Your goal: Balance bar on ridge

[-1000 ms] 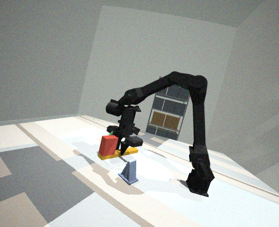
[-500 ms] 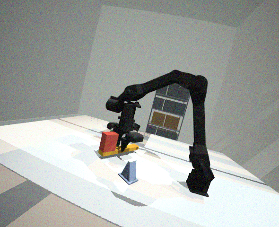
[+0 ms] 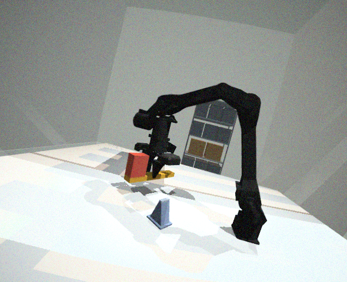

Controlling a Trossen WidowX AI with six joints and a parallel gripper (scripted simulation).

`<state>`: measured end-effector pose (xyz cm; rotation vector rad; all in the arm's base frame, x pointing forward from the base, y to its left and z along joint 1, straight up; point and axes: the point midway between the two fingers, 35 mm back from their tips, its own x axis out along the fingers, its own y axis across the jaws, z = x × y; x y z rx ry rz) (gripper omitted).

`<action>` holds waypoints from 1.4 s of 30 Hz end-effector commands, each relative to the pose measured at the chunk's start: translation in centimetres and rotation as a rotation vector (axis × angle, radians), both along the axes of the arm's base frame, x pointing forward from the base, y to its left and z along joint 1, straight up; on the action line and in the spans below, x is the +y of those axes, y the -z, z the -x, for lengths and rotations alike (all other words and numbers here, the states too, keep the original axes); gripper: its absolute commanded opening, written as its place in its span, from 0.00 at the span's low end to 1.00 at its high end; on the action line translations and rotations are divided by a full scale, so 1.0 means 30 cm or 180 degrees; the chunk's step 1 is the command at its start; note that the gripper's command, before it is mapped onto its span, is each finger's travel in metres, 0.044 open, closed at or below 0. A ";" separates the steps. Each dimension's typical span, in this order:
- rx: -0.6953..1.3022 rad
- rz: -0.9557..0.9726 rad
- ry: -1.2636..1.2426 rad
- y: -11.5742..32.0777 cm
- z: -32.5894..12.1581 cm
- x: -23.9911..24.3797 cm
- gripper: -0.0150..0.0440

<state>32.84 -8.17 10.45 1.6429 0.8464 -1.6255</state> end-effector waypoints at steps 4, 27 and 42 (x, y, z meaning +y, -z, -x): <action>-0.0053 0.0004 0.0006 -0.078 0.000 0.002 0.25; -0.0043 0.0011 -0.0788 -0.200 0.058 0.081 0.25; -0.0027 0.0038 -0.2666 -0.204 0.153 0.223 0.25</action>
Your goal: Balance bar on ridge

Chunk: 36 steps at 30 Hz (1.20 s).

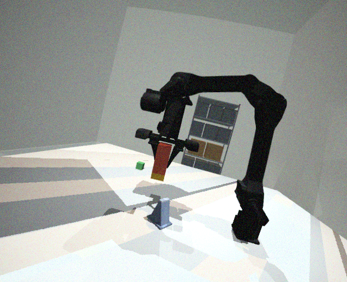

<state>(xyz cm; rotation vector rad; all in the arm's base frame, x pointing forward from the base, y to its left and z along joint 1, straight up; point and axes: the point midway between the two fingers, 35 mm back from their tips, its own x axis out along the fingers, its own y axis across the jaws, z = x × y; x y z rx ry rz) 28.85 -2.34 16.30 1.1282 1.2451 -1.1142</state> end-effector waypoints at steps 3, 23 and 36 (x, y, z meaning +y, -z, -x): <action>-0.0029 0.0006 -0.0756 -0.007 0.037 0.052 0.25; -0.0027 0.0036 -0.2693 0.004 0.061 0.193 0.25; -0.0028 0.0036 -0.2693 0.064 0.050 0.201 0.25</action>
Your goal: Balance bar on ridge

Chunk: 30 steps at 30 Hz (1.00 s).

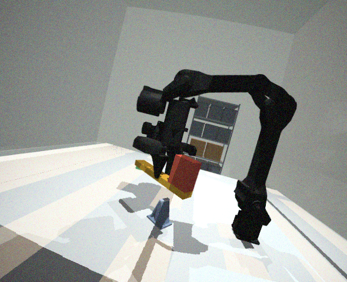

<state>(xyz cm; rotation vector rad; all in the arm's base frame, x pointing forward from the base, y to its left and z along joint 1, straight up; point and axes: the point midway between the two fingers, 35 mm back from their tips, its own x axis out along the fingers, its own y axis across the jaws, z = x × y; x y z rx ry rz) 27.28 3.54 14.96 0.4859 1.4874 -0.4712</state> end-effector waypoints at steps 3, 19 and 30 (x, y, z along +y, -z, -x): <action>0.0012 -0.0011 -0.0014 0.035 -0.004 0.007 0.25; 0.0012 -0.0012 -0.0014 0.102 -0.008 0.014 0.25; 0.0012 -0.0012 -0.0014 0.100 -0.007 0.014 0.25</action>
